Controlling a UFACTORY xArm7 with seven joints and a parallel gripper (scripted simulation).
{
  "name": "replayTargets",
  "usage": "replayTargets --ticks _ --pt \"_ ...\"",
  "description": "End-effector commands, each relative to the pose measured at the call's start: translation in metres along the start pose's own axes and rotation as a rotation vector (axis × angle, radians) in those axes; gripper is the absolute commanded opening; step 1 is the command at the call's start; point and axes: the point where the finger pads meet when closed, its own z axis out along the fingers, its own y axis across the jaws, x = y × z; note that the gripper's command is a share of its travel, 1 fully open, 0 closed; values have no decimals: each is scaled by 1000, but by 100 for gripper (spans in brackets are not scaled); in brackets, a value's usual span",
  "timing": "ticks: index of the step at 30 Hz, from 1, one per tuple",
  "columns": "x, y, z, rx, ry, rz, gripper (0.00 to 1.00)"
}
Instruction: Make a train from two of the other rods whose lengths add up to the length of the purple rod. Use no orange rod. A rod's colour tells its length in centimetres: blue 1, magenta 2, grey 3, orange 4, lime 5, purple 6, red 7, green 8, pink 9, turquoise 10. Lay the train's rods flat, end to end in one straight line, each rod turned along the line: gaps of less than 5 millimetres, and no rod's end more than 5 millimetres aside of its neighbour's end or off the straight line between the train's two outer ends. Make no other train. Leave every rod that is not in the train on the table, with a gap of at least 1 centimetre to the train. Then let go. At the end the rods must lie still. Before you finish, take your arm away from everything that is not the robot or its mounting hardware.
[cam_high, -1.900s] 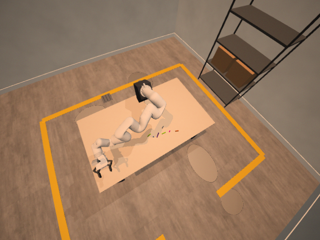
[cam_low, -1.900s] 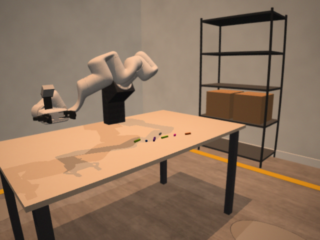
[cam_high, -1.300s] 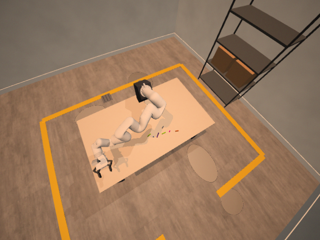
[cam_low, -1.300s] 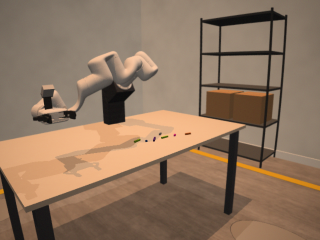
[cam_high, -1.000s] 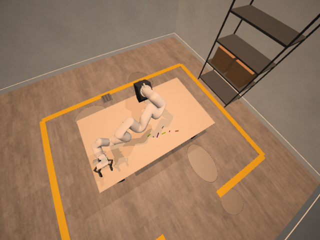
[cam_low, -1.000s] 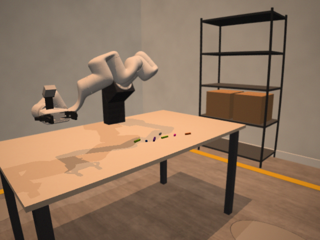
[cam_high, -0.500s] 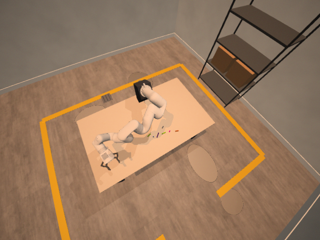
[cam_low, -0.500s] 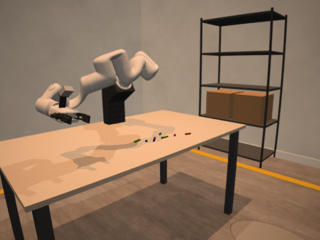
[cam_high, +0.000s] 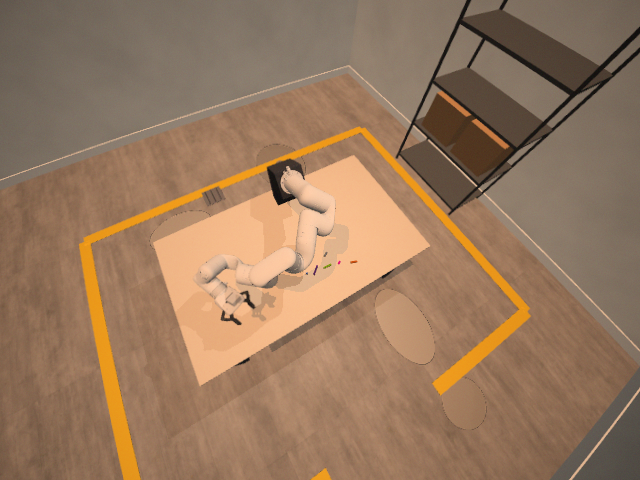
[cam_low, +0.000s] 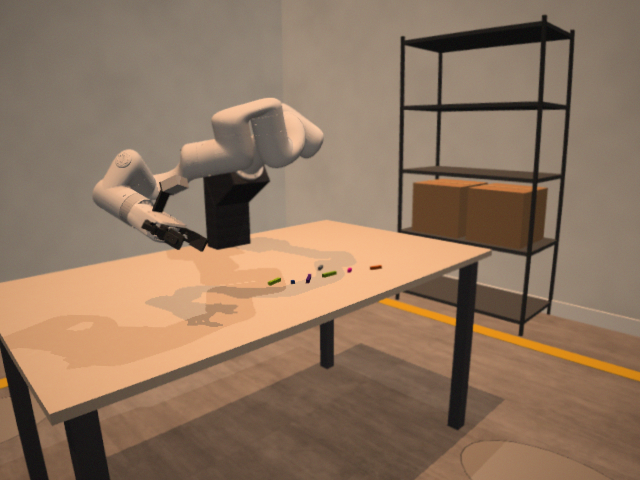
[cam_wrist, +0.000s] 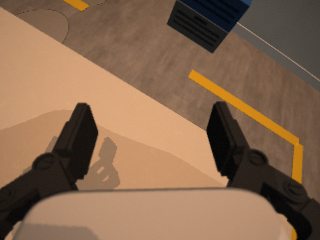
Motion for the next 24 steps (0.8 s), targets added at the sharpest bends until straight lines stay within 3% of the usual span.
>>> replayTargets --ticks 1,2,4,5,7,8,11,12,14,15,18,19,24 --pt "1 -31 4 45 -102 -66 100" --pt "3 -48 6 83 -138 -103 100" --pt "3 -48 6 83 -138 -103 100" --pt "3 -67 9 124 -182 -138 100" --pt "3 -67 9 124 -182 -138 100" --pt "5 -86 11 165 -221 -177 100" --pt "5 -86 11 165 -221 -177 100" --pt "4 -104 14 203 -262 -210 100" --pt "4 -104 14 203 -262 -210 100" --pt "6 -121 17 242 -300 -246 100" --pt "6 -121 17 242 -300 -246 100" --pt "6 -138 19 278 -337 -277 100" --pt "6 -154 21 313 -372 -310 100"
